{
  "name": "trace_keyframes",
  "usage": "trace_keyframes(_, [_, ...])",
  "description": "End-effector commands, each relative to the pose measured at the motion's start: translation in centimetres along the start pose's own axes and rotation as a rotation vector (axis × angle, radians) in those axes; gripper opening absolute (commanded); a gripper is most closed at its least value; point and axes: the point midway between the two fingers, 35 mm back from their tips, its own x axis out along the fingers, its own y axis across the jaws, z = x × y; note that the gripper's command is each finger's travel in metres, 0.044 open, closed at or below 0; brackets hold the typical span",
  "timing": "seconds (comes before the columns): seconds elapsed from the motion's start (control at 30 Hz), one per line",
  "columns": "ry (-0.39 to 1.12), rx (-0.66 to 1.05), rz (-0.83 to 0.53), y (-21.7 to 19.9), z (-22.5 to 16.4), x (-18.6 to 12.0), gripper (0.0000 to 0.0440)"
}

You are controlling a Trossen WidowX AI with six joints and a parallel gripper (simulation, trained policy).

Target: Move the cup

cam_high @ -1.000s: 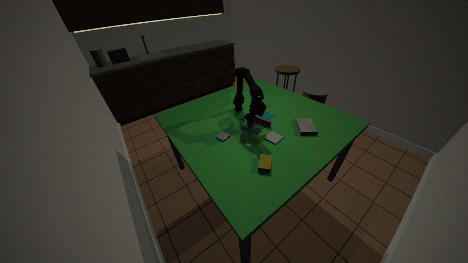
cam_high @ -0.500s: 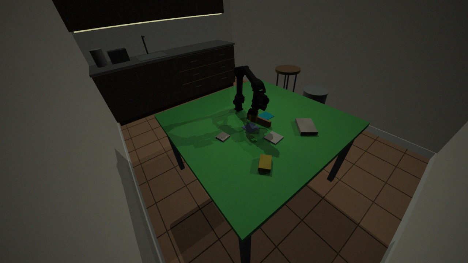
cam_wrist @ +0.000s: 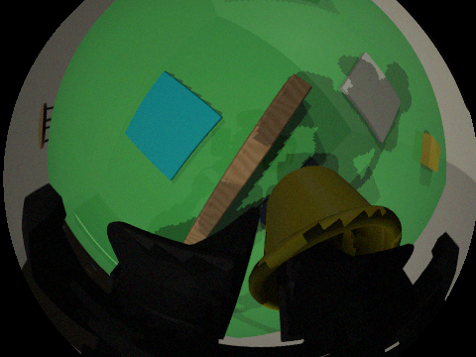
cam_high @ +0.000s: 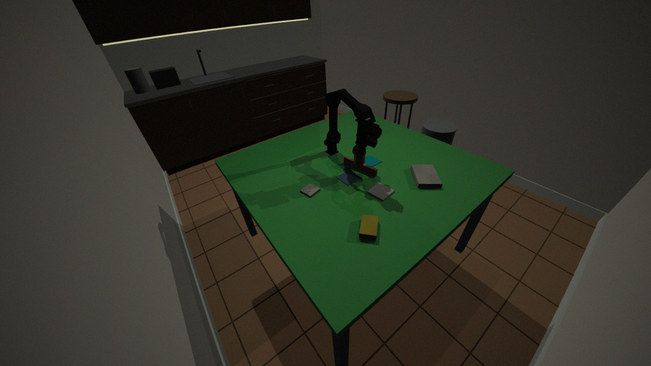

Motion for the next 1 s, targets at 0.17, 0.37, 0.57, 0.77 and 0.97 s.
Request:
trace_keyframes(0.17, [-0.044,-0.040,-0.024,1.8,1.8,-0.8,0.0000])
trace_keyframes(0.37, [-0.065,-0.067,-0.037,3.2,2.8,-1.0,0.0000])
trace_keyframes(0.57, [-0.084,-0.093,-0.046,4.8,3.8,-1.1,0.0000])
trace_keyframes(0.77, [-0.101,-0.117,-0.052,6.5,4.6,-0.9,0.0000])
trace_keyframes(0.97, [-0.115,-0.139,-0.055,8.4,5.2,-0.5,0.0000])
